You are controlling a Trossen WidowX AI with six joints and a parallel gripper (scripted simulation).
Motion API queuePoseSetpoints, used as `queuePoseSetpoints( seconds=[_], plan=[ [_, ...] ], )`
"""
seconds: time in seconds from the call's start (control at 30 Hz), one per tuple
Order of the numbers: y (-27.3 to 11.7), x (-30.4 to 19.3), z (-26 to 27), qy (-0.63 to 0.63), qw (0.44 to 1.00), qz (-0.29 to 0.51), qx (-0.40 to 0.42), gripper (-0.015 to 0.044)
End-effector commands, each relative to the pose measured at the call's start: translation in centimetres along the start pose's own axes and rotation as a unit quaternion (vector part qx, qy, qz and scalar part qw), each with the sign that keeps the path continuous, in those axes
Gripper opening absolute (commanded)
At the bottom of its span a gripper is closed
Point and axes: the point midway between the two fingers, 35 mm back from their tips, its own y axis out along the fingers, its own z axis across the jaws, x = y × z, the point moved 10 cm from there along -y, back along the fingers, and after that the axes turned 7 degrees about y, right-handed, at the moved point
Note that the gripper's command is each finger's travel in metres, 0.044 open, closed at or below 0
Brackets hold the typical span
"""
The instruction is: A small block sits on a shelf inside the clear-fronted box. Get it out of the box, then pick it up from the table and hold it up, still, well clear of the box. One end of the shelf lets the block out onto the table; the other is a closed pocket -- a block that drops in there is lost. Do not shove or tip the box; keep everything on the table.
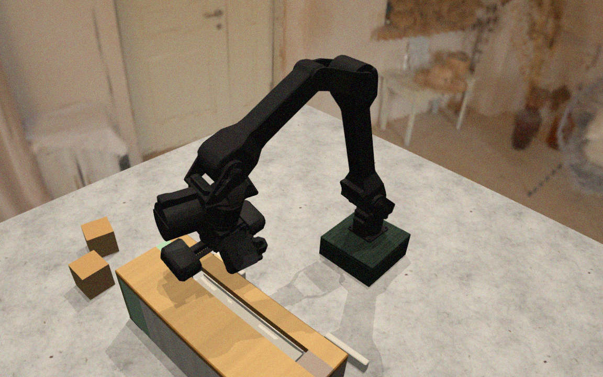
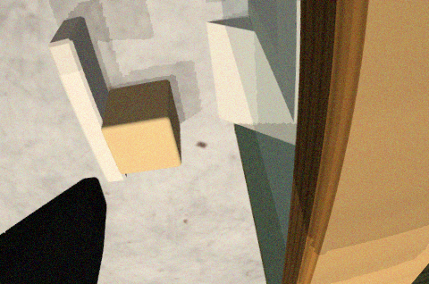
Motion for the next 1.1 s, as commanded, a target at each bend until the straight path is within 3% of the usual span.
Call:
queuePoseSetpoints(
  seconds=[0.0,0.1,0.33,0.37,0.47,0.57,0.77,1.07],
  plan=[
    [-2.7,-0.9,-0.3,0.001,1.0,0.0,-0.008,0.04],
    [-5.5,-1.7,-0.2,0.002,1.0,0.001,-0.007,0.04],
    [-5.3,-1.6,-0.2,0.0,1.0,0.0,-0.006,0.04],
    [-5.4,-1.6,-0.1,0.008,1.0,-0.003,-0.011,0.0374],
    [-6.2,-1.9,0.2,0.132,0.99,-0.03,-0.031,0.0295],
    [-5.9,-2.8,0.6,0.295,0.954,-0.052,-0.025,0.0285],
    [-5.3,-4.4,1.3,0.591,0.801,-0.091,0.001,0.0285],
    [-4.7,-6.5,2.6,0.877,0.46,-0.125,0.062,0.0285]
  ],
)
